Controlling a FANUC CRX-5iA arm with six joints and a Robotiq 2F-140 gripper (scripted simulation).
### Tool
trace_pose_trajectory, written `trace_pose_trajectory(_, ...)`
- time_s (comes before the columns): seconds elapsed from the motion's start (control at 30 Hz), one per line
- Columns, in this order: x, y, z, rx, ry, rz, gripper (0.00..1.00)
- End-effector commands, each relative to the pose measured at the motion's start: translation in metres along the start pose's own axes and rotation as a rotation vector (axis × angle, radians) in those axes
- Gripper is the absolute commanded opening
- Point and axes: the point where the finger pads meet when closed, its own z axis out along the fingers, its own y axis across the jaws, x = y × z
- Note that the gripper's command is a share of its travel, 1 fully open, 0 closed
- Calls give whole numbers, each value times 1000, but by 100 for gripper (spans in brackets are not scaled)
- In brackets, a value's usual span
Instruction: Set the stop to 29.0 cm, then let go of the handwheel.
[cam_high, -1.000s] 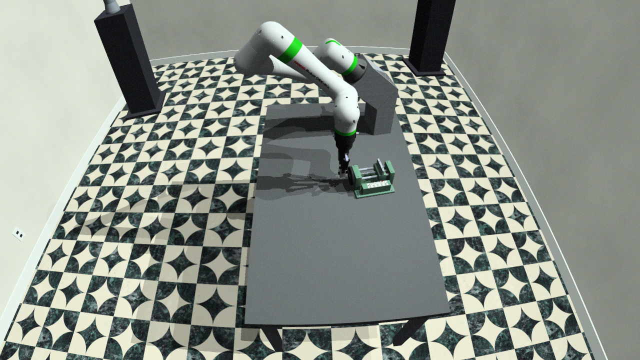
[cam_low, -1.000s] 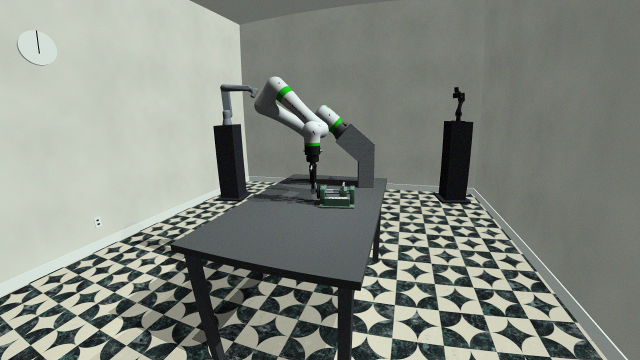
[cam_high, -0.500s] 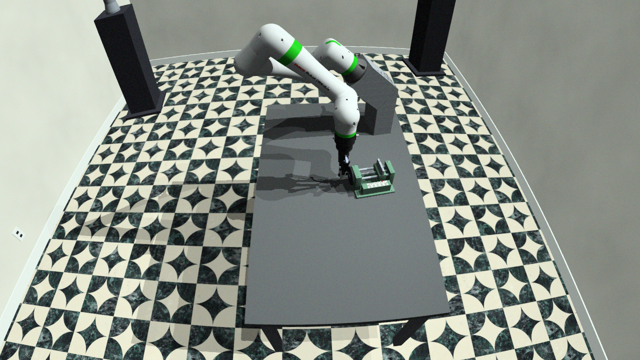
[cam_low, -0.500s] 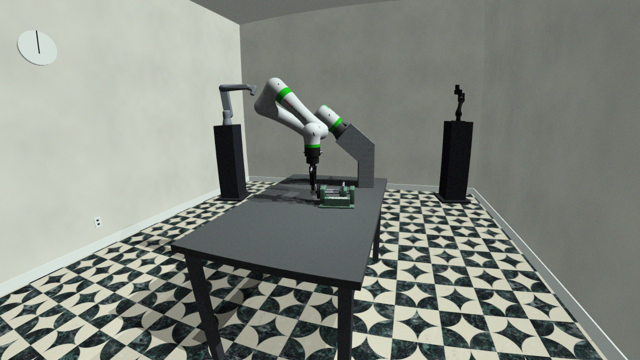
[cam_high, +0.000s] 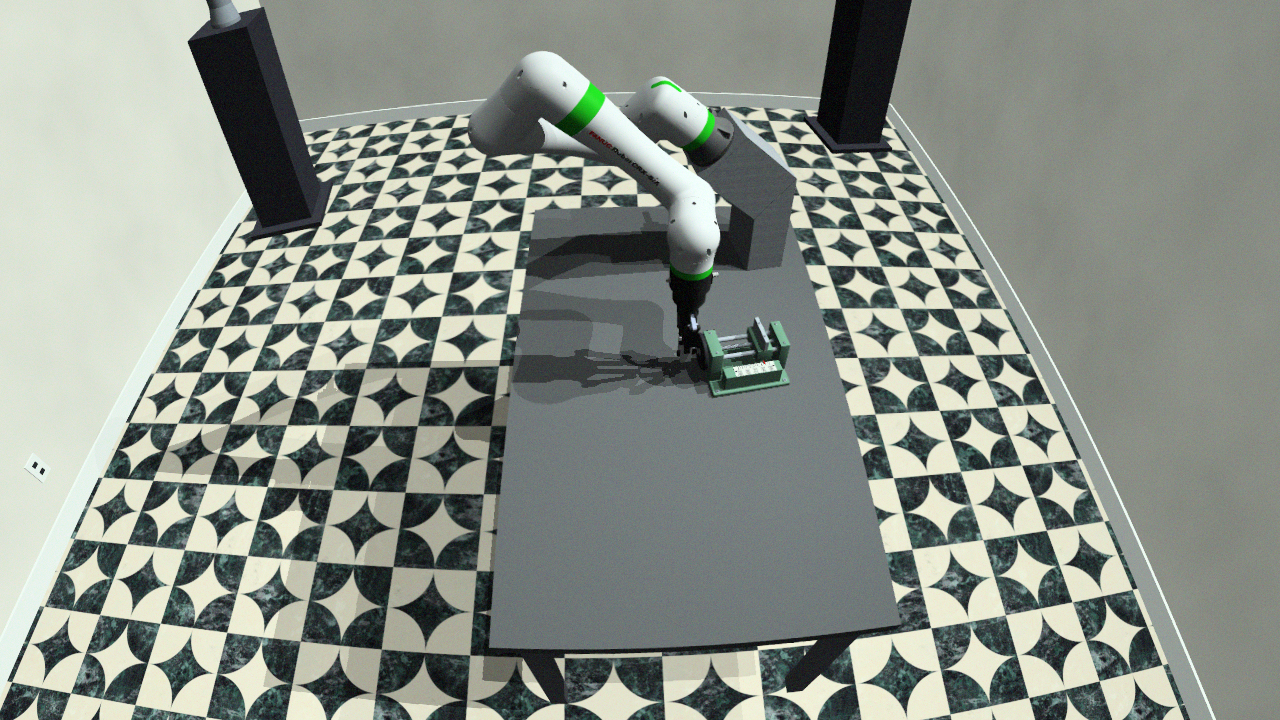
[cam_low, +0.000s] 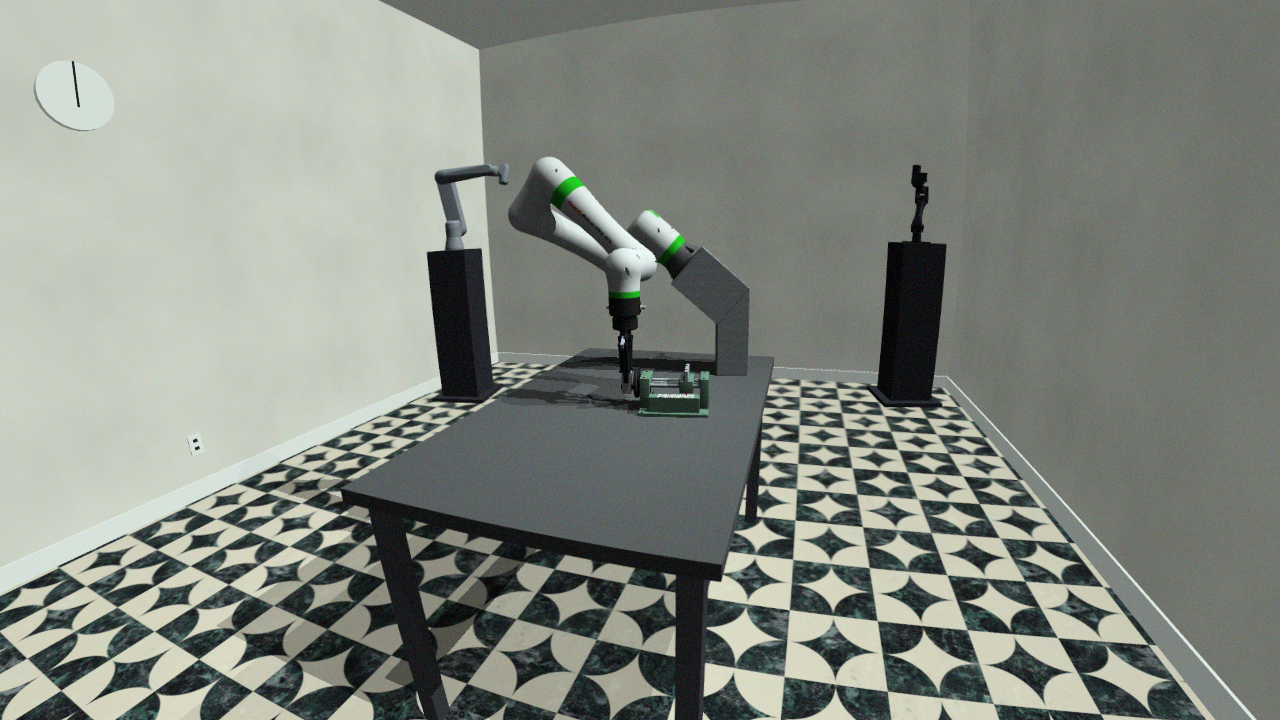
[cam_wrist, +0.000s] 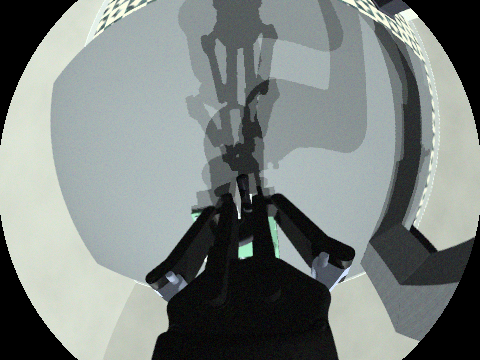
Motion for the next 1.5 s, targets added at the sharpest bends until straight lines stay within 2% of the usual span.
trace_pose_trajectory(0.0,0,-1,1,0,0,0,4)
trace_pose_trajectory(1.47,0,-16,9,0,0,0,4)
